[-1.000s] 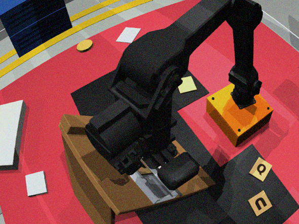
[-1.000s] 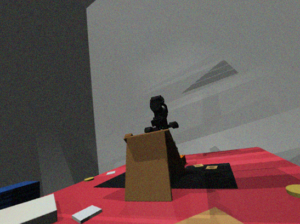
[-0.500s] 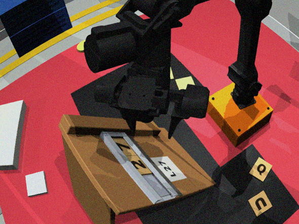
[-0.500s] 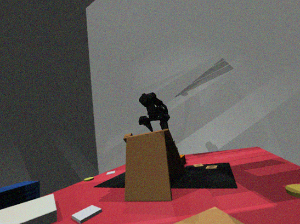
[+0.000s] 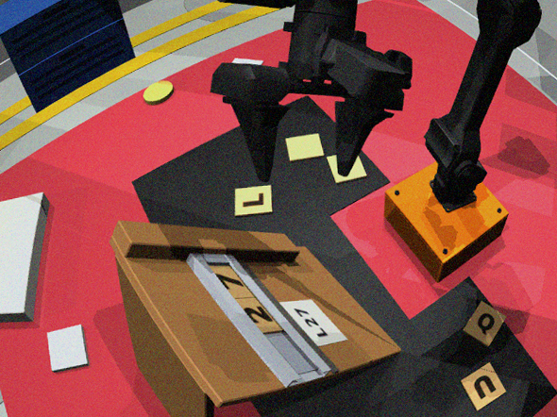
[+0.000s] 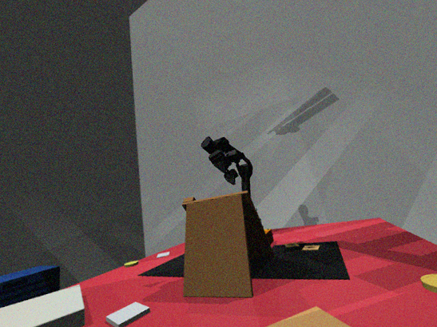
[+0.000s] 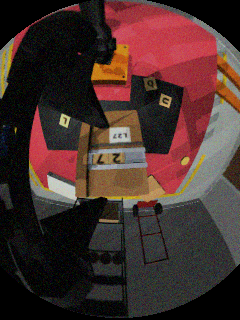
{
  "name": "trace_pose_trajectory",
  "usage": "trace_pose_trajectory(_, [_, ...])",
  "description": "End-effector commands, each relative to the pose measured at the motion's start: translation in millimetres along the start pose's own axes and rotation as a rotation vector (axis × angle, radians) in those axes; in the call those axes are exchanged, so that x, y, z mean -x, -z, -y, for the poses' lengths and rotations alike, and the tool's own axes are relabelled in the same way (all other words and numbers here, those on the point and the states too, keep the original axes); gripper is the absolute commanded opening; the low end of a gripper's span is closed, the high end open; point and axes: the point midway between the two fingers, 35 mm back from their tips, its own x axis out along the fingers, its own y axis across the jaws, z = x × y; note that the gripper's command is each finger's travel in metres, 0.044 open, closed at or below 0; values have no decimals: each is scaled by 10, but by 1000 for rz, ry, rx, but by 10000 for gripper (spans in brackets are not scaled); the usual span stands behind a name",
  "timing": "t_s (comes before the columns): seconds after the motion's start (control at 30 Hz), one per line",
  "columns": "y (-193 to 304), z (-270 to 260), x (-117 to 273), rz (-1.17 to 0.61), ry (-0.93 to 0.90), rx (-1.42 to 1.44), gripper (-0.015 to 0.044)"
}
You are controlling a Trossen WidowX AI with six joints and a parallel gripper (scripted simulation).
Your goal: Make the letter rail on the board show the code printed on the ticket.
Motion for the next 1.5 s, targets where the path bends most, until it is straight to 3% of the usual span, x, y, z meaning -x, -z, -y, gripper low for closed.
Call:
trace_pose_trajectory(0.0, [-6, -30, 9, 16, 3, 57, 440])
trace_pose_trajectory(0.3, [-6, -30, 9, 16, 3, 57, 440])
trace_pose_trajectory(0.4, [118, -10, -46, -7, -2, -16, 361])
trace_pose_trajectory(0.43, [217, 1, -87, -24, -5, -73, 340])
trace_pose_trajectory(0.7, [1375, -135, -542, -262, -52, -728, 340])
trace_pose_trajectory(0.97, [2024, -433, -776, -426, -55, -1133, 340])
trace_pose_trajectory(1.23, [3047, -1318, -1106, -774, 82, -1992, 340])
trace_pose_trajectory(1.47, [3140, -1459, -1088, -808, 103, -2062, 340])
